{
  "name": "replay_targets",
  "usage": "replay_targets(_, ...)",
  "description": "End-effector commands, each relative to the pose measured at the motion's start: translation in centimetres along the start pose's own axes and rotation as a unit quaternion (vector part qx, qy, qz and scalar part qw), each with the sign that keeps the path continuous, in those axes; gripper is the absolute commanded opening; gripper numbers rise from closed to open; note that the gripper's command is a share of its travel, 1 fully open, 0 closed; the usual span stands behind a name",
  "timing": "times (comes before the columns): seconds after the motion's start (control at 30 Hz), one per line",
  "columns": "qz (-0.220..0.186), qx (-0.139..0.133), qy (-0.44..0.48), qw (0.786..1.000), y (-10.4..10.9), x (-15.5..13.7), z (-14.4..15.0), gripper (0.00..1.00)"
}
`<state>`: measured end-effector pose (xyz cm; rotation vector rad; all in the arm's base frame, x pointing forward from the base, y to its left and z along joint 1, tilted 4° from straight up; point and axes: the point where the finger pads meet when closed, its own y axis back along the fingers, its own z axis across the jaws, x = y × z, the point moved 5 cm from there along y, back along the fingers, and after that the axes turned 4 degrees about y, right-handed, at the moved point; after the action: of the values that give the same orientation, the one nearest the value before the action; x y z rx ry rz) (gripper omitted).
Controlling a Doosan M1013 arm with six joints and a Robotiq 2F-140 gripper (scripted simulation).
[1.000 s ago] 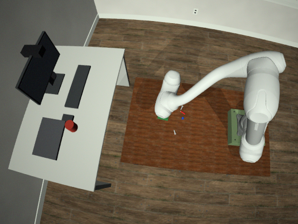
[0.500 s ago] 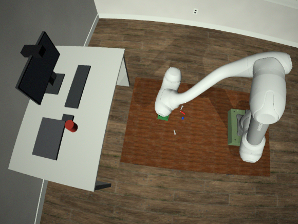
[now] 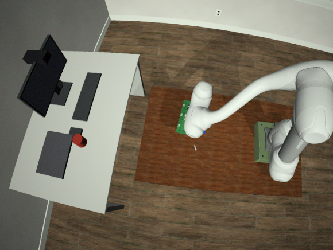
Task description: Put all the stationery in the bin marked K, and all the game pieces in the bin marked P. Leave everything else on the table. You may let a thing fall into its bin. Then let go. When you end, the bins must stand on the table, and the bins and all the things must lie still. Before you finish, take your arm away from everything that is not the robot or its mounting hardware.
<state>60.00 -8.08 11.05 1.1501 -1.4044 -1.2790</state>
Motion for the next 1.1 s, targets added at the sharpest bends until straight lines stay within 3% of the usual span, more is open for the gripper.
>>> replay_targets(0.0,0.000,0.000,0.000,1.000,0.2,-1.2,2.5,0.19)
replay_targets(0.3,0.000,0.000,0.000,1.000,0.6,-4.2,9.3,0.19)
replay_targets(1.07,0.000,0.000,0.000,1.000,0.6,-4.2,9.3,0.19)
